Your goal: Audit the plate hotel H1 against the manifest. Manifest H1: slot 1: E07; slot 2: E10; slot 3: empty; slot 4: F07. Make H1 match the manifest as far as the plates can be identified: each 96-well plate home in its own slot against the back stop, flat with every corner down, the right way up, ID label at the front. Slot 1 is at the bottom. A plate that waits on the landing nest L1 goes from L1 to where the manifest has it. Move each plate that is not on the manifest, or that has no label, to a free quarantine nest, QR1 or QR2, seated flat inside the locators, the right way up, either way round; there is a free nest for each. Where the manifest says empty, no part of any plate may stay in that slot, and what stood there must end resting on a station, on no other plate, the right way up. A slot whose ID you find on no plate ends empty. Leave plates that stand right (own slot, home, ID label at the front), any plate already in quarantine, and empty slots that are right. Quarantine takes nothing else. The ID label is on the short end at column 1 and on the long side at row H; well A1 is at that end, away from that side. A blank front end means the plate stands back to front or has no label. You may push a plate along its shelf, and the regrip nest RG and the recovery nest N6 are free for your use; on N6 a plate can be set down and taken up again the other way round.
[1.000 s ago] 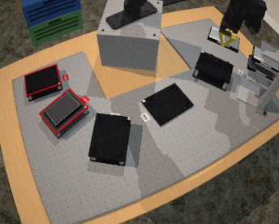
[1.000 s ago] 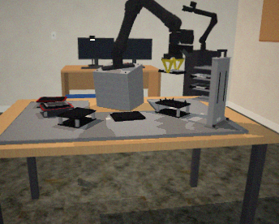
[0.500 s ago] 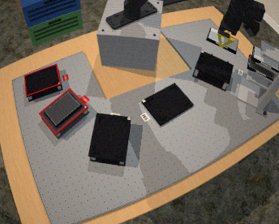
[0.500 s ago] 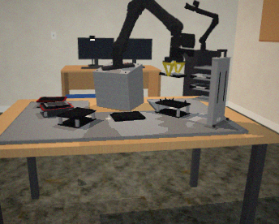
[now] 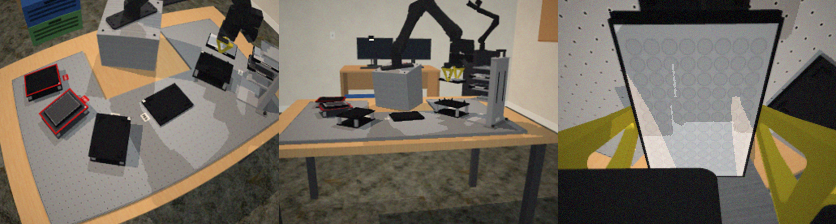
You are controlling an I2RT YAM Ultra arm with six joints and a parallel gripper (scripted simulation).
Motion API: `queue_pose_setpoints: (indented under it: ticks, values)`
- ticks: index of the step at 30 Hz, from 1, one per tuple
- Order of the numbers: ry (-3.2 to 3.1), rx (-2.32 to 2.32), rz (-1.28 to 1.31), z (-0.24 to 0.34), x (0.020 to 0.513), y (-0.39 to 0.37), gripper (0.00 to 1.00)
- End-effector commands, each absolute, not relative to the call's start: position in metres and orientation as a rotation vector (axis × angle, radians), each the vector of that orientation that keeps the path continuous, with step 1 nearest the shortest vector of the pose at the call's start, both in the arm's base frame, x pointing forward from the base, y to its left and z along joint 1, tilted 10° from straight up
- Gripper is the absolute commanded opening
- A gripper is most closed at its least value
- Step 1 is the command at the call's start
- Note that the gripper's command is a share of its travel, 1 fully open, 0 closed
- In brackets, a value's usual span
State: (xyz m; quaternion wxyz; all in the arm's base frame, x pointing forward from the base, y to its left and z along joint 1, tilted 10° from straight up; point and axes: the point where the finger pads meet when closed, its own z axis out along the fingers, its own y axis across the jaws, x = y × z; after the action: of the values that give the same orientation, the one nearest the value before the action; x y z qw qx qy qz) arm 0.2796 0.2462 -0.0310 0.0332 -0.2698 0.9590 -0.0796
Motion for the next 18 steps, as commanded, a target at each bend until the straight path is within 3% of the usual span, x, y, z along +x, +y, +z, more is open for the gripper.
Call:
queue_pose_setpoints:
  ticks: [1,6,7,18]
  values:
    - [2.933,-0.833,-0.231,-0.042,0.284,0.247,0.86]
    - [2.932,-0.835,-0.231,-0.05,0.285,0.246,0.86]
    - [2.866,-0.827,-0.166,-0.029,0.298,0.266,0.86]
    - [2.909,-0.826,-0.205,-0.072,0.296,0.25,0.86]
